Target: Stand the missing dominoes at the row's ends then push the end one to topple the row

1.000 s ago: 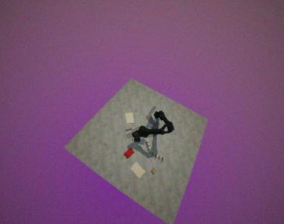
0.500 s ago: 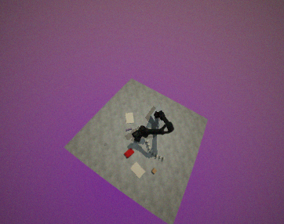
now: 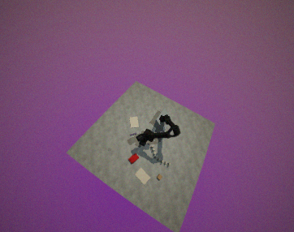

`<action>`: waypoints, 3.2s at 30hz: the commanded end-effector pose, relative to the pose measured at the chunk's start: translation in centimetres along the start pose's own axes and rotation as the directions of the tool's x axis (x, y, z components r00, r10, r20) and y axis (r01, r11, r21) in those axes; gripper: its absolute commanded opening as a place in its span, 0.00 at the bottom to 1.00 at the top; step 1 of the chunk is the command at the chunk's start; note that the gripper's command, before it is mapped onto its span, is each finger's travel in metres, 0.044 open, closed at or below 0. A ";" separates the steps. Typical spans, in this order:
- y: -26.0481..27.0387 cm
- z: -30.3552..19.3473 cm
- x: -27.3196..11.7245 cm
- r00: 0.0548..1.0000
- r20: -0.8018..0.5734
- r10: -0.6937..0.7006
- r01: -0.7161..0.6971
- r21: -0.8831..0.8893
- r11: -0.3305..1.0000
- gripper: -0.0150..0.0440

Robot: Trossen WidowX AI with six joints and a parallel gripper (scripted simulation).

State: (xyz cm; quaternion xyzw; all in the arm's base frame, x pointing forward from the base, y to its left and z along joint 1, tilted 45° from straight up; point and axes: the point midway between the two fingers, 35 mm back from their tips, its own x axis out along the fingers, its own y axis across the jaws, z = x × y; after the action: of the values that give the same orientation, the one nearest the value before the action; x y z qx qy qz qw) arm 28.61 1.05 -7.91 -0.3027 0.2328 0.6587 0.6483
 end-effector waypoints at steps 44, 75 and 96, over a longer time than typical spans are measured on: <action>-13.2 -11.0 -11.1 0.999 -0.022 -0.030 0.001 0.821 -0.571 0.44; -13.7 -12.1 -10.3 0.998 -0.056 -0.026 0.018 0.673 -0.740 0.44; -14.5 -15.7 -6.0 0.940 -0.336 -0.049 0.204 0.673 -0.711 0.44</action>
State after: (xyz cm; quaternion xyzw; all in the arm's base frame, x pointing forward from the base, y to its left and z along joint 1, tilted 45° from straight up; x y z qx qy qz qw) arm 44.16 -13.72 -12.91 0.4221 0.6709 -0.0675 0.6060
